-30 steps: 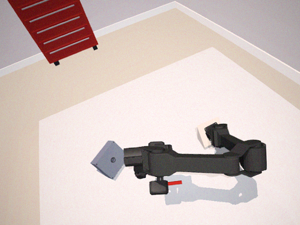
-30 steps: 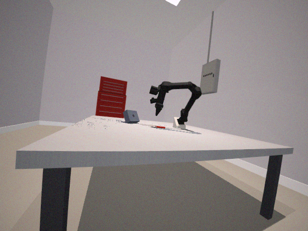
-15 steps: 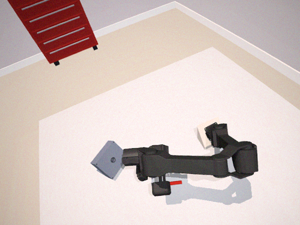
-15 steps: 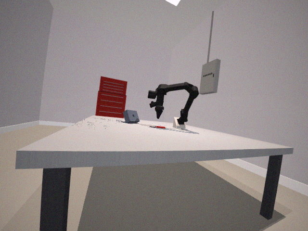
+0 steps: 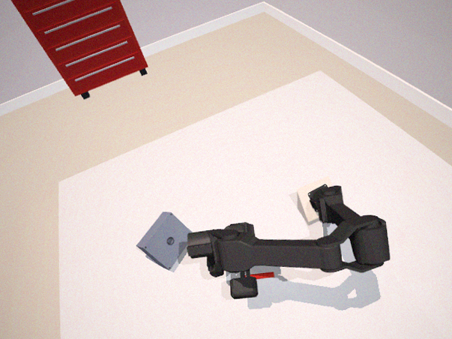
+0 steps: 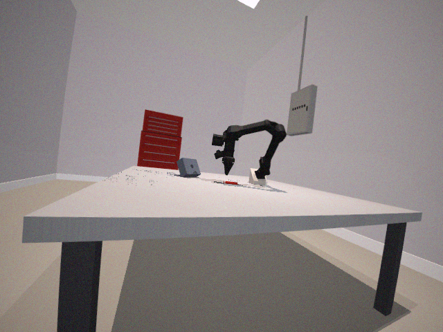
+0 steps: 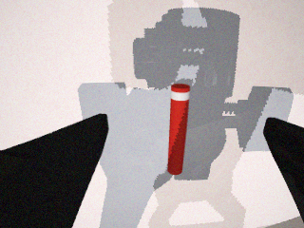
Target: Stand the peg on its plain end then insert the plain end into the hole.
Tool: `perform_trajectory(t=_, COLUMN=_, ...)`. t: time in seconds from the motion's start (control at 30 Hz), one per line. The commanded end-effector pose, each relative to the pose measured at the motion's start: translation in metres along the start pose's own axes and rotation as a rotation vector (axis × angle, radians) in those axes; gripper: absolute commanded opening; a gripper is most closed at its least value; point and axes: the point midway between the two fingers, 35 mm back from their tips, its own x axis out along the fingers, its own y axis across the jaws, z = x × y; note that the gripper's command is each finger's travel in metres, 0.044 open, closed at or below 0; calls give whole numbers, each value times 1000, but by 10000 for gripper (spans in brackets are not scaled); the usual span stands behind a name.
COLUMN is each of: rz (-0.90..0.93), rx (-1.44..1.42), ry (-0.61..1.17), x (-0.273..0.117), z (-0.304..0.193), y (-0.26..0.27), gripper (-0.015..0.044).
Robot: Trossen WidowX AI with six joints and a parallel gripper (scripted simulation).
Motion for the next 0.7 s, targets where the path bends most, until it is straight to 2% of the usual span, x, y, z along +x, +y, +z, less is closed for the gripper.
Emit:
perform_trajectory(t=0.0, rz=4, rx=3, ry=2, x=7, z=-1, y=0, gripper=440)
perform_trajectory(t=0.67, rz=9, rx=2, ry=3, x=39, z=-3, y=1, gripper=440)
